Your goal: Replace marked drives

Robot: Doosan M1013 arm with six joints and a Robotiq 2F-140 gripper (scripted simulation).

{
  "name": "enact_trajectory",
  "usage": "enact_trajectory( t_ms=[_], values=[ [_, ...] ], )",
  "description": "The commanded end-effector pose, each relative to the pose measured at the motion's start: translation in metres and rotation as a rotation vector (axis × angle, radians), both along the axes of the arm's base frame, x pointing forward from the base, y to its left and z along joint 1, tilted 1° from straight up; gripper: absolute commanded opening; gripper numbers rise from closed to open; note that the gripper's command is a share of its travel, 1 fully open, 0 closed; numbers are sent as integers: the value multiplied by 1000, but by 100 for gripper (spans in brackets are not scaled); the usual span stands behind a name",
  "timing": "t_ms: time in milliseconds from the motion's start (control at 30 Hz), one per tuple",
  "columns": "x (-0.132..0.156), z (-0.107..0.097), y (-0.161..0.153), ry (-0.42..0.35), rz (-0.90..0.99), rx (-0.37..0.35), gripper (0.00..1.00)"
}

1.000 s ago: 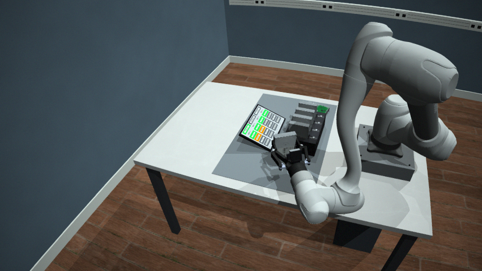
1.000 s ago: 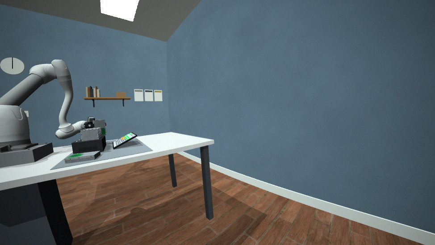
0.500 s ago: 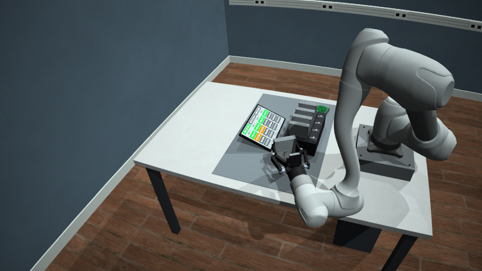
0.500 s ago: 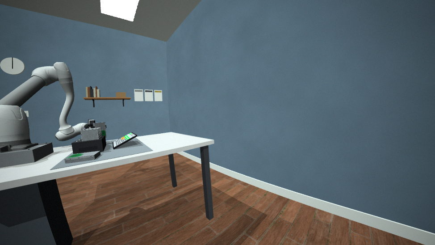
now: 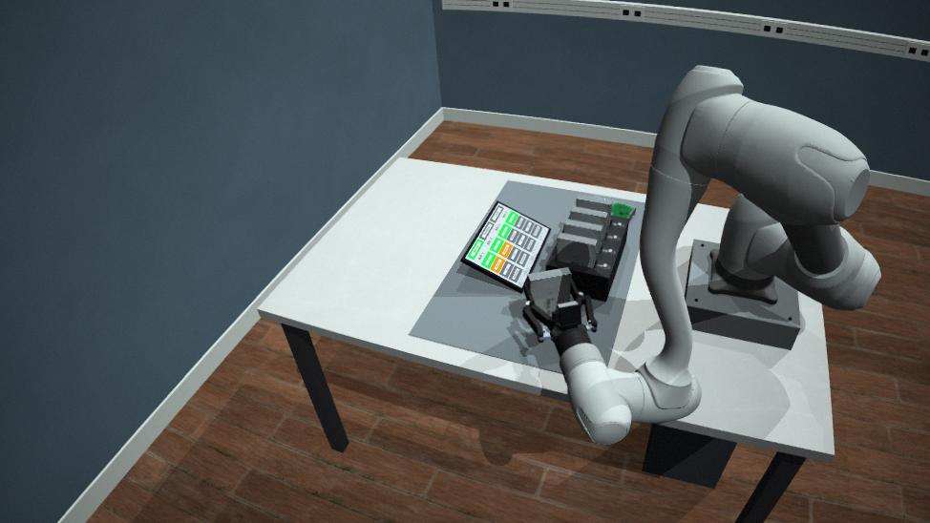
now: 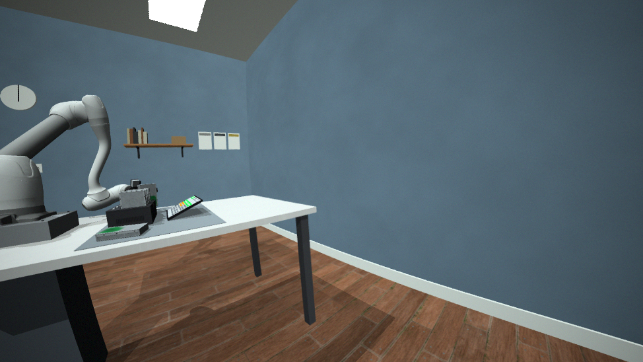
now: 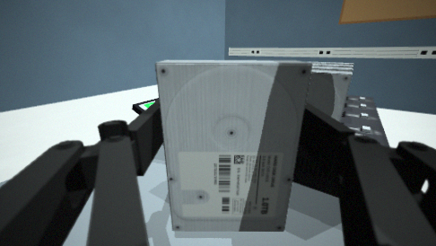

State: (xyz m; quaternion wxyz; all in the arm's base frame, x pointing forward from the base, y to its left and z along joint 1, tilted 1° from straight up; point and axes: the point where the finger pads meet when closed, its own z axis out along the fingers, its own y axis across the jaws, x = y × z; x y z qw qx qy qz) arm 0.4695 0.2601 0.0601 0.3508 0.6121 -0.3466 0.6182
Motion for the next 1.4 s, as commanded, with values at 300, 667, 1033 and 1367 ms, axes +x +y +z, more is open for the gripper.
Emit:
enact_trajectory(
  t_ms=[300,667,1033,1367],
  values=[
    [0,-13,0,-1,0,1,10],
    [0,-21,0,-1,0,1,10],
    [0,-26,0,-1,0,1,10],
    [0,-29,0,-1,0,1,10]
  ],
)
